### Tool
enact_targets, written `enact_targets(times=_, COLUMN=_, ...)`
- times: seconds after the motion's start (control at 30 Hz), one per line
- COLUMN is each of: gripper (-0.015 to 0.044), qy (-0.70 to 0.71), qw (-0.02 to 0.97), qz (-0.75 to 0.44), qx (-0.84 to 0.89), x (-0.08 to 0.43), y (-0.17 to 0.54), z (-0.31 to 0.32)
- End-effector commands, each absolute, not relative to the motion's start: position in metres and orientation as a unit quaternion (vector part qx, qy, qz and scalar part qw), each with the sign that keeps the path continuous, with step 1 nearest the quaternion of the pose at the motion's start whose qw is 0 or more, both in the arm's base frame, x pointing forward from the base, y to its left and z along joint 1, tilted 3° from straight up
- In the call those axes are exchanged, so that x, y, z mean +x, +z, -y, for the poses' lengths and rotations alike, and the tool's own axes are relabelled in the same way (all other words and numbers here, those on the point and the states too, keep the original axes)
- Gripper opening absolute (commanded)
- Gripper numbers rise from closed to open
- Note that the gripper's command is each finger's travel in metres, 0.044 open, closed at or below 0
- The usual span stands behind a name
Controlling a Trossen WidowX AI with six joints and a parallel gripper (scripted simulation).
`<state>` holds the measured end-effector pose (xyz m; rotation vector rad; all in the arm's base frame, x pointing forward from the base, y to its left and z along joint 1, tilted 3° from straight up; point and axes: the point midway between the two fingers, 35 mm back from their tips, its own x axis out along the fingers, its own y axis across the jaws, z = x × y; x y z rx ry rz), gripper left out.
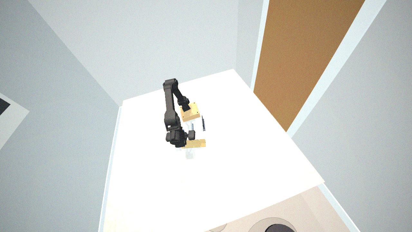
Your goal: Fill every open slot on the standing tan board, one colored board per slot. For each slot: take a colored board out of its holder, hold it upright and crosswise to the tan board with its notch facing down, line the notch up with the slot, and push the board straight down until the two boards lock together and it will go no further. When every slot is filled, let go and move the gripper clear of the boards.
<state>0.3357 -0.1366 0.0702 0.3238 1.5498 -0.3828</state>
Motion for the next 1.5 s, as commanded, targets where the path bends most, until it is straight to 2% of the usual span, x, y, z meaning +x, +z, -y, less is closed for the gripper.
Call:
enact_targets(times=0.0, gripper=0.0, qy=-0.17, qw=0.685, qz=-0.693, qx=0.147, x=0.335, y=0.067, z=0.136)
enact_targets(times=1.47, gripper=0.0, qy=-0.17, qw=0.685, qz=-0.693, qx=0.147, x=0.335, y=0.04, z=0.136)
